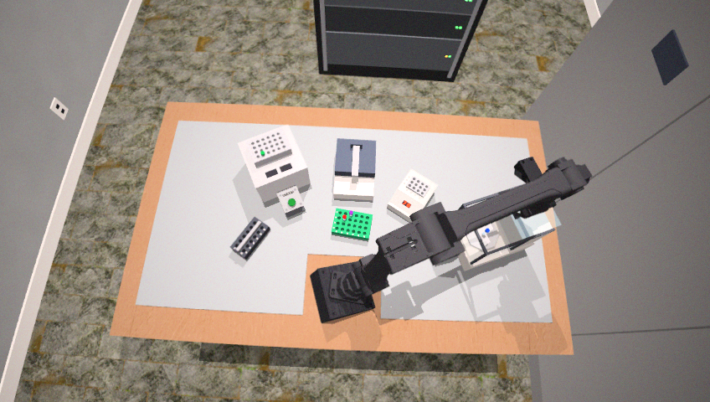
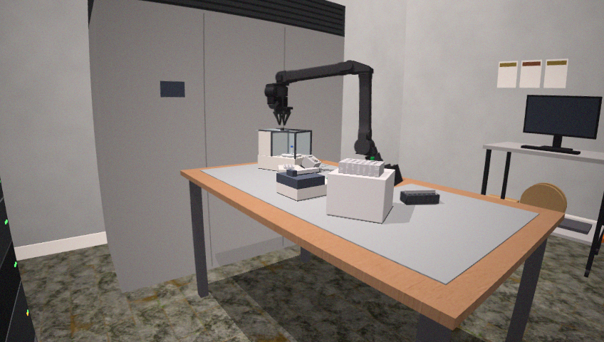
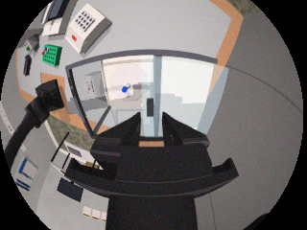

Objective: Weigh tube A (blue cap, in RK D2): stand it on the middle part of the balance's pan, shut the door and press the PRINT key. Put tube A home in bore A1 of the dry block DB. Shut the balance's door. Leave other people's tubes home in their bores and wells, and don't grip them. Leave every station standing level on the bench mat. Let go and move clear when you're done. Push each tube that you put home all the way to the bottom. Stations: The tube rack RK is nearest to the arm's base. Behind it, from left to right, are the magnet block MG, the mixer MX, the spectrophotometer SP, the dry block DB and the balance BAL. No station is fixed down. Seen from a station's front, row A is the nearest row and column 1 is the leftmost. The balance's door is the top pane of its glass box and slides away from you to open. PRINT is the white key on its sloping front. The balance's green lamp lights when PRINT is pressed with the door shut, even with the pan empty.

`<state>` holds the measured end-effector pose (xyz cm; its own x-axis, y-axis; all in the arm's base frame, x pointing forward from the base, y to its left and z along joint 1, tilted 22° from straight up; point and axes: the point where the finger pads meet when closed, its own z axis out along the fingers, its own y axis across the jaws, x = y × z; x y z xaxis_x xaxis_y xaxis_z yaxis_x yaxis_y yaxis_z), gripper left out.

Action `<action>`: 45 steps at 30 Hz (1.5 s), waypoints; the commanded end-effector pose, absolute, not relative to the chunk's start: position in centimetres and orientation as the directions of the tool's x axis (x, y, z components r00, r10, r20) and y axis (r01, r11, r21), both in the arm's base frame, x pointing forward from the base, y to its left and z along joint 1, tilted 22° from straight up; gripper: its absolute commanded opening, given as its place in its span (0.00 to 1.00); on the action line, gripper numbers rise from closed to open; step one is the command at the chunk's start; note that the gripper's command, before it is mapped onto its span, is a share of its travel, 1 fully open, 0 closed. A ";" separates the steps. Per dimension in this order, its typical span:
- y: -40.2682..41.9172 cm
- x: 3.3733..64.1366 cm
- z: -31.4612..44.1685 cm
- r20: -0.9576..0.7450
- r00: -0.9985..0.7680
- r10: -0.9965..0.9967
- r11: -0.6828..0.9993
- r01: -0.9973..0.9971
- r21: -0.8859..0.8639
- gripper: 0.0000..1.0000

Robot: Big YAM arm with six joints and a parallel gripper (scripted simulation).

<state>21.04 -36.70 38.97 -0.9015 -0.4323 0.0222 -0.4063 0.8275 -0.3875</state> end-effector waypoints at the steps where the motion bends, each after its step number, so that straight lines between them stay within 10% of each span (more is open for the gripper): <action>1: -37.7 21.0 37.9 0.024 -0.901 -0.433 0.829 -0.409 -0.381 0.30; 24: -37.8 21.5 38.5 0.019 -0.901 -0.432 0.817 -0.400 -0.416 0.30; 25: -37.8 21.5 38.5 0.019 -0.901 -0.432 0.817 -0.400 -0.416 0.06; 45: -37.1 20.9 37.9 0.020 -0.901 -0.434 0.815 -0.402 -0.417 0.06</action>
<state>21.28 -37.33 36.85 -0.9015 -0.4321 0.0222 -0.4068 0.8290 -0.3837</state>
